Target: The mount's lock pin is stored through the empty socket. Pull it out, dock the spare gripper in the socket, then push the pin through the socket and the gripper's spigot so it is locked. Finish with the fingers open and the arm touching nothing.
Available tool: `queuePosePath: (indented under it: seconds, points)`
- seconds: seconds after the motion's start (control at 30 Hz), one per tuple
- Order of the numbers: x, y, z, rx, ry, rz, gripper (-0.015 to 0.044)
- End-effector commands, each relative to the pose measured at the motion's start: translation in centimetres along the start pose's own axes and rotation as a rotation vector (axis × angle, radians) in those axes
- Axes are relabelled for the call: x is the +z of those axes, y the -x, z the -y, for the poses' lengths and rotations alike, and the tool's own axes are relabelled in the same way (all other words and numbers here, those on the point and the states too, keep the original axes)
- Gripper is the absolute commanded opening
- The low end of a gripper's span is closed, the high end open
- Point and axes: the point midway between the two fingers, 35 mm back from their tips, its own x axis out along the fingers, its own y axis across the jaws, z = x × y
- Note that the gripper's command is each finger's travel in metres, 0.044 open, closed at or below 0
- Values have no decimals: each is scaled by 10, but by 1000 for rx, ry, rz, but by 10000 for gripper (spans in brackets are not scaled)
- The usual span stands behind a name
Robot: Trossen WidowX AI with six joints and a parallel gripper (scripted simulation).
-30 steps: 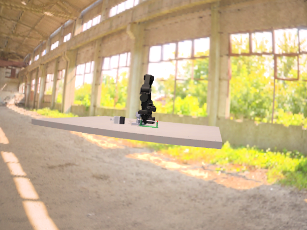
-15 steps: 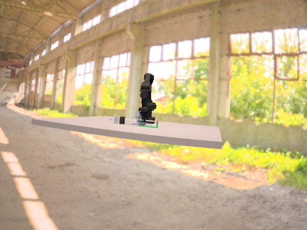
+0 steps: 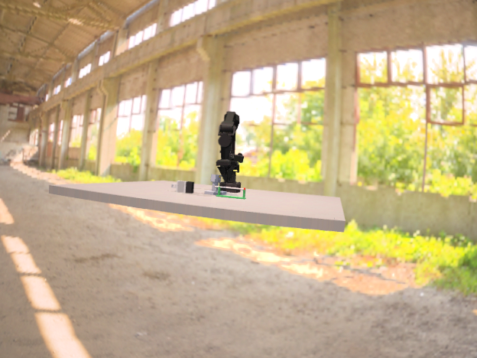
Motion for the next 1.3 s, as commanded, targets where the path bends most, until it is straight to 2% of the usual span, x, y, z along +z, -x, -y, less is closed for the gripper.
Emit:
queuePosePath:
  seconds: [0.0, 0.43, 0.47, 0.57, 0.9, 1.0, 1.07, 1.17, 1.27]
  points:
    - [1, 11, 0, 0, 0, 0, 440]
    - [4, 40, -3, 10, 1, -1, 440]
    - [3, 32, -4, 11, 1, -1, 440]
    - [4, 37, -3, 11, 1, -1, 440]
    - [11, 92, -4, 10, 1, -1, 440]
    - [6, 84, -2, -1, 8, -16, 440]
    - [-25, 78, 3, -42, 36, -144, 440]
    - [-96, 73, 7, -91, 83, -449, 440]
    - [-148, 79, 1, -85, 104, -693, 440]
